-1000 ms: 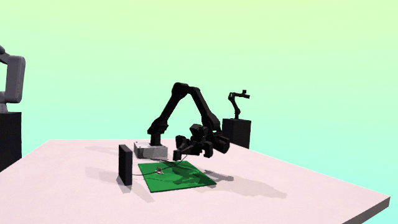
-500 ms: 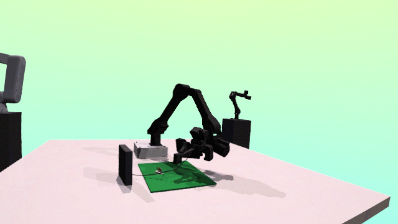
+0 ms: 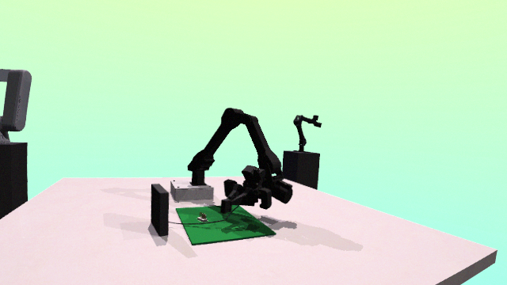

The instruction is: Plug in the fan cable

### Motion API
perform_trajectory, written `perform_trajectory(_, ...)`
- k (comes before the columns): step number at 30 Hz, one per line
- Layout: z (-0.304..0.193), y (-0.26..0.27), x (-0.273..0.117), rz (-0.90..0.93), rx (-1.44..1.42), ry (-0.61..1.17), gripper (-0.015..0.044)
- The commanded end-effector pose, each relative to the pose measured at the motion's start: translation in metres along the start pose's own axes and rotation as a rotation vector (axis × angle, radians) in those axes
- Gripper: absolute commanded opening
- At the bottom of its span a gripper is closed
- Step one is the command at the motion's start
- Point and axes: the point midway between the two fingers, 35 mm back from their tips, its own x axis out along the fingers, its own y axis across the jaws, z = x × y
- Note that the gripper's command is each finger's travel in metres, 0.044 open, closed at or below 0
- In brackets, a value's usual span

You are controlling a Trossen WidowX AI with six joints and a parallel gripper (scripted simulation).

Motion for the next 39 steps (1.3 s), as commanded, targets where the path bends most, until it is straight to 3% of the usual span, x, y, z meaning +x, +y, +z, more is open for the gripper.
perform_trajectory(1,-0.004,0.000,0.001,0.000,0.005,0.001,0.0000)
perform_trajectory(39,-0.039,0.000,0.007,0.000,0.005,0.001,0.0000)
